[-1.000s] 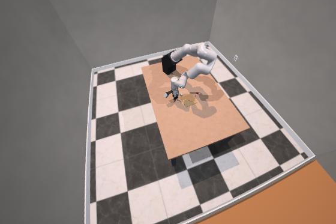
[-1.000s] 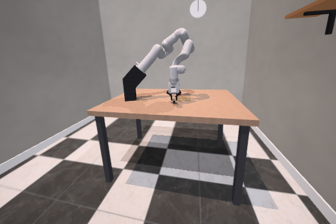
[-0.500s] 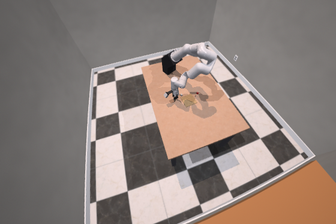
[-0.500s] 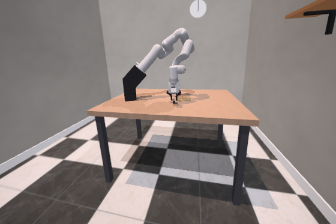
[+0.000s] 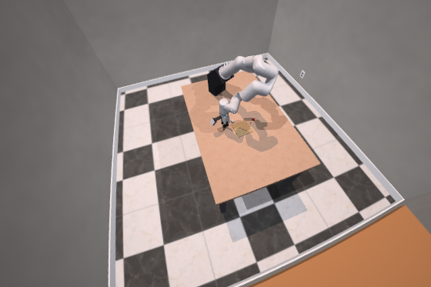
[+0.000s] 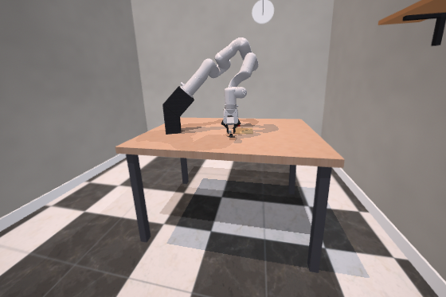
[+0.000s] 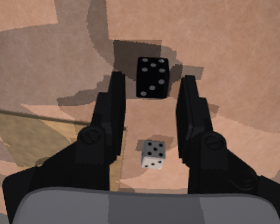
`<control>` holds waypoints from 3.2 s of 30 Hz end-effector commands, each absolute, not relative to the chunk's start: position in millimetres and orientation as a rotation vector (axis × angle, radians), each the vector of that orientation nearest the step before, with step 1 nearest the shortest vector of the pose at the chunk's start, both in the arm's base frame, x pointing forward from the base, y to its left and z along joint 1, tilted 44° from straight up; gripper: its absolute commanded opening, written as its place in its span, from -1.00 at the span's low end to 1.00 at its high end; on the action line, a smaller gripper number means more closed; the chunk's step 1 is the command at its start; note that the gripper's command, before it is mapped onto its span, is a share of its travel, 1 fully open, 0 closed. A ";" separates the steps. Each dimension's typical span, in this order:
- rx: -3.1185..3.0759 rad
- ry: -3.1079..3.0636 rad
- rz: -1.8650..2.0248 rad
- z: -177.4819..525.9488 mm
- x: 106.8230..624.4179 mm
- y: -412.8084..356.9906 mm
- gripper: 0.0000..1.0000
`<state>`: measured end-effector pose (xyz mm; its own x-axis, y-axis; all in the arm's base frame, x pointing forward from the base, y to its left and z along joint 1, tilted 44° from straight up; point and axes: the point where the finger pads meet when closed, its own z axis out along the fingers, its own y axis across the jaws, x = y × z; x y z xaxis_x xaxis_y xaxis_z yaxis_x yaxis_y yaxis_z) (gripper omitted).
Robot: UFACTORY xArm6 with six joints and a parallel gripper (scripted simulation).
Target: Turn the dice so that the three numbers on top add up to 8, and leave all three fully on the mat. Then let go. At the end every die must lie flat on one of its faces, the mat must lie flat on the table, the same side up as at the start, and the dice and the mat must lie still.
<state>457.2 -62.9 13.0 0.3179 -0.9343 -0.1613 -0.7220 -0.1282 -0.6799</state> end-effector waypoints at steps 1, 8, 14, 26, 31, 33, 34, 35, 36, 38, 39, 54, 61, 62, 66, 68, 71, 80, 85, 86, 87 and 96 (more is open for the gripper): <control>-1.909 1.463 -0.402 10.9 459.6 -62.2 -0.28; -1.909 1.463 -0.402 5.8 464.0 -59.8 -0.28; -1.909 1.463 -0.402 0.3 468.7 -57.3 -0.28; -1.909 1.463 -0.402 -1.8 470.5 -56.3 -0.28; -1.909 1.463 -0.402 -1.8 470.5 -56.3 -0.28; -1.909 1.463 -0.402 -1.8 470.5 -56.3 -0.28; -1.909 1.463 -0.402 -1.8 470.5 -56.3 -0.28; -1.909 1.463 -0.402 -1.8 470.5 -56.3 -0.28; -1.909 1.463 -0.402 -1.8 470.5 -56.3 -0.28; -1.909 1.463 -0.402 -1.8 470.5 -56.3 -0.28; -1.909 1.463 -0.402 -1.8 470.5 -56.3 -0.28; -1.909 1.463 -0.402 -1.8 470.5 -56.3 -0.28; -1.909 1.463 -0.402 -1.8 470.5 -56.3 -0.69; -1.909 1.463 -0.402 -1.8 470.5 -56.3 -0.69; -1.909 1.463 -0.402 -1.8 470.5 -56.3 -0.69; -1.909 1.463 -0.402 -1.8 470.5 -56.3 -0.69; -1.909 1.463 -0.402 -1.8 470.5 -56.3 -0.69; -1.909 1.463 -0.402 -1.8 470.5 -56.3 -0.69; -1.909 1.463 -0.402 -1.8 470.5 -56.3 -0.69; -1.909 1.463 -0.402 -1.8 470.5 -56.3 -0.69; -1.909 1.463 -0.402 -1.8 470.5 -56.3 -0.69; -1.909 1.463 -0.402 0.9 468.2 -57.6 -0.69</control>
<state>469.9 -55.8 -1.9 0.3181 -0.9342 -0.1616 -0.7220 -0.1283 -0.6799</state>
